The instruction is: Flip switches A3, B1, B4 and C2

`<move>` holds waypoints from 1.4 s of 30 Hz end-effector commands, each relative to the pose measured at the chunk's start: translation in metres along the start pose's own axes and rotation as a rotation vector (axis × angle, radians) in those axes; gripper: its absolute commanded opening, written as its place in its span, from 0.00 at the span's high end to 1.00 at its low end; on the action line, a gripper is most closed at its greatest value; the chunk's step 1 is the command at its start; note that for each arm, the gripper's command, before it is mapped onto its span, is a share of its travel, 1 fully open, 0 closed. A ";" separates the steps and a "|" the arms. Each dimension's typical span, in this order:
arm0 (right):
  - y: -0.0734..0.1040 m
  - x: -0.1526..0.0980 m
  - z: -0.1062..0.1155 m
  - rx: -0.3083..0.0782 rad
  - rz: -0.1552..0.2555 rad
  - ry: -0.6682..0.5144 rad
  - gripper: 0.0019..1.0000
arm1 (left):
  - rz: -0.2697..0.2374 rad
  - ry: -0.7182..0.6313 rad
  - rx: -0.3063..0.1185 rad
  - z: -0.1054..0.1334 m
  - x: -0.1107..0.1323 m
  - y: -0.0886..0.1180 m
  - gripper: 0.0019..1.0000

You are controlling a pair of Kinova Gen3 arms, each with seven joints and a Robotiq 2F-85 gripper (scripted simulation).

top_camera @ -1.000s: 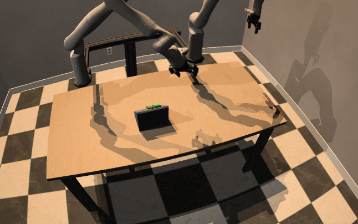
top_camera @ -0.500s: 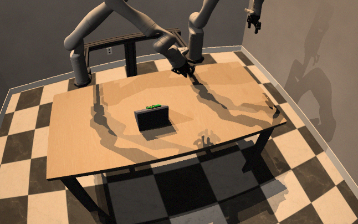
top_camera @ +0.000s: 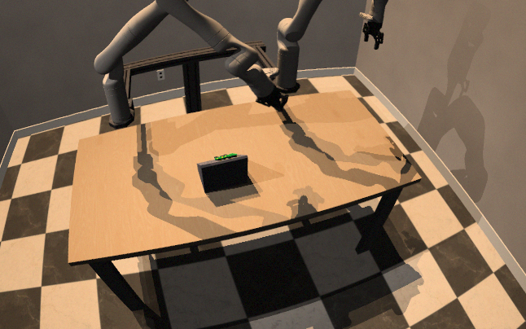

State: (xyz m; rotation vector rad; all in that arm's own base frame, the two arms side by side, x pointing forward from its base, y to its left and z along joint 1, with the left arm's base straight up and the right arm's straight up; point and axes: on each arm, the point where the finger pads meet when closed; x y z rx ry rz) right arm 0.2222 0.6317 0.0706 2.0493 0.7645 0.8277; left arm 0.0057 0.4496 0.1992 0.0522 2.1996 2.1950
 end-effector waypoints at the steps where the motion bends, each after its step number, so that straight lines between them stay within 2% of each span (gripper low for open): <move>1: -0.005 0.001 -0.007 -0.004 0.020 -0.020 0.90 | 0.000 0.000 -0.002 0.000 0.000 0.001 0.00; 12: -0.028 -0.006 -0.025 -0.037 0.086 -0.118 0.90 | 0.000 0.000 -0.002 0.000 0.000 0.001 0.00; 18: -0.042 -0.016 -0.032 -0.082 0.136 -0.201 0.90 | 0.000 0.000 -0.002 0.000 0.000 0.001 0.00; 23: -0.052 -0.030 -0.031 -0.137 0.179 -0.277 0.90 | 0.000 0.000 -0.002 0.000 0.000 0.001 0.00; 25: -0.052 -0.030 -0.031 -0.137 0.179 -0.277 0.90 | 0.000 0.000 -0.002 0.000 0.000 0.001 0.00; 33: -0.058 -0.062 -0.019 -0.256 0.247 -0.400 0.90 | 0.000 0.000 -0.002 0.000 0.000 0.001 0.00; 40: -0.052 -0.097 0.000 -0.379 0.301 -0.494 0.90 | 0.000 0.000 -0.002 0.000 0.000 0.001 0.00; 42: -0.052 -0.097 0.000 -0.379 0.301 -0.494 0.90 | 0.000 0.000 -0.002 0.000 0.000 0.001 0.00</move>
Point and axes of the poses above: on each arm, the point where the finger pads meet when closed, its own y axis back along the fingers, its own x axis across the jaws, z = x × y, and after that the axes turned 2 degrees about -y, right-handed
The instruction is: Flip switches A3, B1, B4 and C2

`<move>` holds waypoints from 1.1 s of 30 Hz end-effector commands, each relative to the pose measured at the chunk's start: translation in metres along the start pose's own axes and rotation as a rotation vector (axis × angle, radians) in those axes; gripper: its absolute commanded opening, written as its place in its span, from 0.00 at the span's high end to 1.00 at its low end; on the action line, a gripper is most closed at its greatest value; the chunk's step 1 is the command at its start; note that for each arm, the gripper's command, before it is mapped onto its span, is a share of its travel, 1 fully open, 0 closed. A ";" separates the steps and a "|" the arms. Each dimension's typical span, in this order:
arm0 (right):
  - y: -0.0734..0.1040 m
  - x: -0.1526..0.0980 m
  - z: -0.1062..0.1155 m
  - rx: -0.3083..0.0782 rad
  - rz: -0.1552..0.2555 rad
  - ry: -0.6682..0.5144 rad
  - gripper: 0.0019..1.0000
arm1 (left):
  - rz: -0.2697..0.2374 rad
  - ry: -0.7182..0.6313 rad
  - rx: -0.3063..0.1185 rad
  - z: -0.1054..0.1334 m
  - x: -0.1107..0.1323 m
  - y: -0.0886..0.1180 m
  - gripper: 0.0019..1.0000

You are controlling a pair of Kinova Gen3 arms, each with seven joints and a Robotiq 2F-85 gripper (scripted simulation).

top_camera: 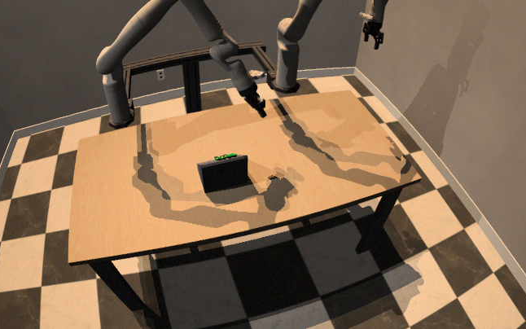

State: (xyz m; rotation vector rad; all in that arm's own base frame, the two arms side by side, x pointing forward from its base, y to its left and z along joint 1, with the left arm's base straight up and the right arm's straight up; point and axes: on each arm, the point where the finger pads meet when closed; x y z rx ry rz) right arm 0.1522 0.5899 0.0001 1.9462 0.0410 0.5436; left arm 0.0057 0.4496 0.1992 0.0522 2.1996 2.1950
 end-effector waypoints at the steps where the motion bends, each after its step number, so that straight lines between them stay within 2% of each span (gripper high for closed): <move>1: 0.002 -0.005 0.008 -0.046 0.015 -0.022 0.90 | 0.000 0.000 -0.002 0.000 0.000 0.001 0.00; 15: 0.030 -0.033 0.083 -0.266 0.137 -0.130 0.90 | 0.000 0.000 -0.002 0.000 0.000 0.001 0.00; 17: 0.030 -0.033 0.083 -0.266 0.137 -0.130 0.90 | 0.000 0.000 -0.002 0.000 0.000 0.001 0.00; 26: 0.053 -0.045 0.123 -0.379 0.202 -0.172 0.90 | 0.000 0.000 -0.002 0.000 0.000 0.001 0.00; 33: 0.064 -0.049 0.139 -0.424 0.229 -0.186 0.90 | 0.000 0.000 -0.002 0.000 0.000 0.001 0.00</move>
Point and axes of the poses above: on each arm, the point where the finger pads meet when closed, its own y axis back along the fingers, its own x axis across the jaws, z = x × y, and after that the axes turned 2 degrees about -y, right-handed
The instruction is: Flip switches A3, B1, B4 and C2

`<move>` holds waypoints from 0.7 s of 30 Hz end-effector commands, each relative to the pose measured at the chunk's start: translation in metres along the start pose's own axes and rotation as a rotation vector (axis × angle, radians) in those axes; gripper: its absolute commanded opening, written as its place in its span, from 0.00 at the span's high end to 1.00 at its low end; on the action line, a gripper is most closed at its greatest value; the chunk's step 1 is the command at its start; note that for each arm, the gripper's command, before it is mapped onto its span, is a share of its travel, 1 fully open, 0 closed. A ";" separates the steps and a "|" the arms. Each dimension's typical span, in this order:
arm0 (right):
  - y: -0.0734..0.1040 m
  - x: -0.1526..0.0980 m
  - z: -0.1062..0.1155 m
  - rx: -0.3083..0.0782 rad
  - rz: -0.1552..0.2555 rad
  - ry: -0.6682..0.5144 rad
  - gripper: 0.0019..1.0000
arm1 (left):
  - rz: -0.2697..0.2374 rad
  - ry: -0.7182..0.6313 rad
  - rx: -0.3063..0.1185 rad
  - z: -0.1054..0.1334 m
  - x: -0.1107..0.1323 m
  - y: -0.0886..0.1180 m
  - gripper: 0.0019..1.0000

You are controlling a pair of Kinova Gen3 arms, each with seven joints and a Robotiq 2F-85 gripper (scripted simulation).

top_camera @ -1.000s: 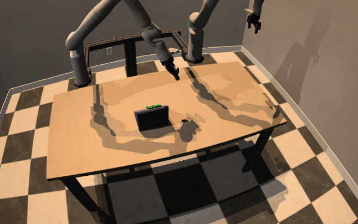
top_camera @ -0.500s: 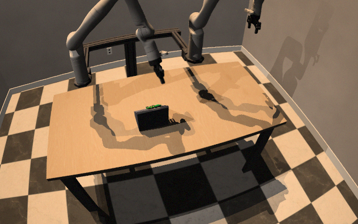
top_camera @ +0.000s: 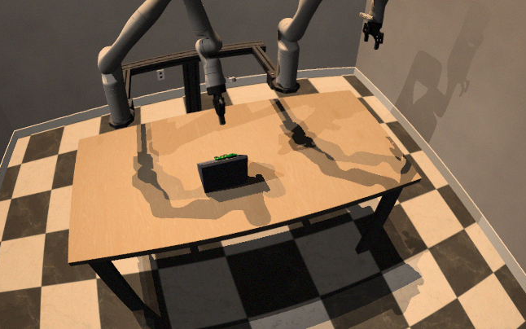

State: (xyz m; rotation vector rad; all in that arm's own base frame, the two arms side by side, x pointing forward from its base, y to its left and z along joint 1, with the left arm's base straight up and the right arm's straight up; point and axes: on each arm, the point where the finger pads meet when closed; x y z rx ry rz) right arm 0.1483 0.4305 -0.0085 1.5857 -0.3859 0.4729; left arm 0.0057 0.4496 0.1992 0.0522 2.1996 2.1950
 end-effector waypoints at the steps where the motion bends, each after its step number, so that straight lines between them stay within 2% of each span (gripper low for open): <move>1: 0.001 0.001 0.001 -0.002 0.002 -0.002 0.90 | 0.000 0.000 -0.002 0.000 0.000 0.001 0.00; 9: 0.003 0.001 0.013 -0.028 0.019 -0.011 0.90 | 0.000 0.000 -0.002 0.000 0.000 0.001 0.00; 21: 0.003 0.001 0.014 -0.032 0.021 -0.012 0.90 | 0.000 0.000 -0.002 0.000 0.000 0.001 0.00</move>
Point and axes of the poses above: on each arm, the point where the finger pads meet when closed, its own y axis back along the fingers, its own x axis across the jaws, z = x × y, and after that the axes turned 2 degrees about -y, right-handed
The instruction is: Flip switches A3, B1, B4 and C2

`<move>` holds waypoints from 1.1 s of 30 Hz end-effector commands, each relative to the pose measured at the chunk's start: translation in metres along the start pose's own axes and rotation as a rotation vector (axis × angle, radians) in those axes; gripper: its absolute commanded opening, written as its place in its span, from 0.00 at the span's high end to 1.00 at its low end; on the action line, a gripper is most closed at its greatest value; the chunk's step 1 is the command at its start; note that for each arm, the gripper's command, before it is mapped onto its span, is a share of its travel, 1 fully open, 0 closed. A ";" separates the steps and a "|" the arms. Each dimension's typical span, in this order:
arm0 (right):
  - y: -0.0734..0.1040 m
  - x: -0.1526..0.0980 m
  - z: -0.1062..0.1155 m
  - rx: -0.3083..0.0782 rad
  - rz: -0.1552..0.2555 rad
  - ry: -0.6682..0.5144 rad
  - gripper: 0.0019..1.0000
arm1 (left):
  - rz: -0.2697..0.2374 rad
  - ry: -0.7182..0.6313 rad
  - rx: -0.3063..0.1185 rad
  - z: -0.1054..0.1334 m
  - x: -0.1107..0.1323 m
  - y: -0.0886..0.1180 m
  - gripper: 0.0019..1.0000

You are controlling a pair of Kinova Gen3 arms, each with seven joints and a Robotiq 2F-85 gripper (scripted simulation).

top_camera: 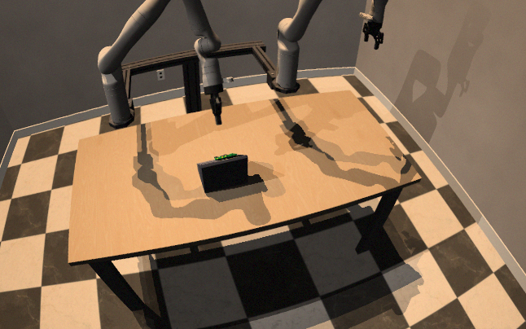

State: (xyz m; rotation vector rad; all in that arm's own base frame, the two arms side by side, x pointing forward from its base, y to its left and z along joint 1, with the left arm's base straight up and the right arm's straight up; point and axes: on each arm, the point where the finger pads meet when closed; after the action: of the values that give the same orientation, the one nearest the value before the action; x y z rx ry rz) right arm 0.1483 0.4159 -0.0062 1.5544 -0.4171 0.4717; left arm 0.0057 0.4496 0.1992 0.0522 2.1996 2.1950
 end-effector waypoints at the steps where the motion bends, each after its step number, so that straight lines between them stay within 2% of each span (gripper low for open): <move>1: 0.000 0.000 0.000 0.001 0.000 -0.001 0.90 | 0.000 0.000 -0.002 0.000 0.000 0.001 0.00; 6: -0.012 0.000 -0.001 0.001 0.000 -0.001 0.90 | 0.000 0.000 -0.002 0.000 0.000 0.001 0.00; 12: -0.044 0.000 -0.001 0.001 0.000 -0.001 0.90 | 0.000 0.000 -0.002 0.000 0.000 0.001 0.00; 14: -0.044 0.000 -0.001 0.001 0.000 -0.001 0.90 | 0.000 0.000 -0.002 0.000 0.000 0.001 0.00; 19: -0.074 0.001 -0.001 0.001 0.000 -0.001 0.90 | 0.000 0.000 -0.002 0.000 0.000 0.001 0.00; 23: -0.091 0.001 -0.001 0.001 0.000 -0.001 0.90 | 0.000 0.000 -0.002 0.000 0.000 0.001 0.00; 27: -0.099 0.001 -0.001 0.001 0.000 -0.001 0.90 | 0.000 0.000 -0.002 0.000 0.000 0.001 0.00; 33: -0.099 0.001 -0.001 0.001 0.000 -0.001 0.90 | 0.000 0.000 -0.002 0.000 0.000 0.001 0.00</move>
State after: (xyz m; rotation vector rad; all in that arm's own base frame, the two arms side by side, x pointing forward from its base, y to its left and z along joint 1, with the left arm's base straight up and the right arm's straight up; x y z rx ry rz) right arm 0.2017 0.4200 -0.0904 1.5543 -0.4171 0.4716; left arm 0.0057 0.4496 0.1992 0.0522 2.1996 2.1950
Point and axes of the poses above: on each arm, the point where the finger pads meet when closed, its own y axis back along the fingers, its own x axis across the jaws, z = x × y, and after that the axes turned 2 degrees about -y, right-handed
